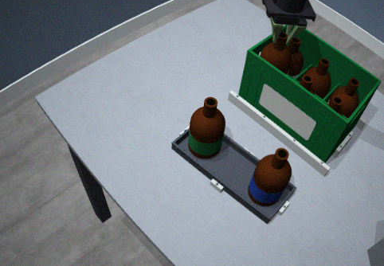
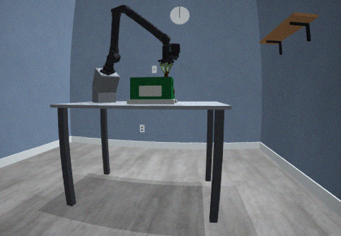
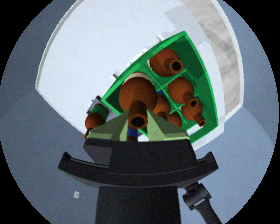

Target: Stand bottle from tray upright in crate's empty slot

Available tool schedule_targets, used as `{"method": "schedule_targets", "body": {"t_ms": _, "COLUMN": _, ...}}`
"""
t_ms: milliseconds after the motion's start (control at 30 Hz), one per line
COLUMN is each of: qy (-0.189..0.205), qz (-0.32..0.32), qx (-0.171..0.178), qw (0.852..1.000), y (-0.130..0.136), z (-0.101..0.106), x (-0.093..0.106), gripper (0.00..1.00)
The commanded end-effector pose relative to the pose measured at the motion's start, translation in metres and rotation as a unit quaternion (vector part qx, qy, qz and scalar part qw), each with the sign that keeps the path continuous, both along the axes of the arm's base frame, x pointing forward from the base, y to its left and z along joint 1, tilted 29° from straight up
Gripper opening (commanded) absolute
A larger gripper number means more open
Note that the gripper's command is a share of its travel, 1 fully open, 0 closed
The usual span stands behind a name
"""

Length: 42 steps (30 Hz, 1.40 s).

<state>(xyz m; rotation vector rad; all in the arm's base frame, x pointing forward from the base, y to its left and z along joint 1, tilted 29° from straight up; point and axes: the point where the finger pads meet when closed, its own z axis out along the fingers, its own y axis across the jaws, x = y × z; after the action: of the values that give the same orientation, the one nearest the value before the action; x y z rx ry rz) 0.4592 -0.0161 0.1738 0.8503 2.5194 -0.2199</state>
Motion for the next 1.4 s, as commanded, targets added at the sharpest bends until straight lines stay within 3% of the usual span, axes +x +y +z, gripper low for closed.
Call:
{"method": "schedule_targets", "body": {"t_ms": 0, "qy": -0.017, "qz": 0.004, "qx": -0.001, "qw": 1.0, "y": -0.002, "z": 0.011, "x": 0.011, "gripper": 0.0}}
{"method": "schedule_targets", "body": {"t_ms": 133, "qy": -0.005, "qz": 0.006, "qx": -0.001, "qw": 1.0, "y": -0.001, "z": -0.002, "x": 0.009, "gripper": 0.0}}
{"method": "schedule_targets", "body": {"t_ms": 233, "qy": -0.005, "qz": 0.005, "qx": -0.002, "qw": 1.0, "y": -0.002, "z": -0.001, "x": 0.009, "gripper": 0.0}}
{"method": "schedule_targets", "body": {"t_ms": 267, "qy": -0.029, "qz": 0.004, "qx": 0.0, "qw": 1.0, "y": -0.002, "z": 0.021, "x": 0.013, "gripper": 0.0}}
{"method": "schedule_targets", "body": {"t_ms": 467, "qy": -0.019, "qz": 0.005, "qx": 0.0, "qw": 1.0, "y": -0.002, "z": 0.013, "x": 0.01, "gripper": 0.0}}
{"method": "schedule_targets", "body": {"t_ms": 1367, "qy": -0.019, "qz": 0.005, "qx": 0.0, "qw": 1.0, "y": -0.002, "z": 0.013, "x": 0.01, "gripper": 0.0}}
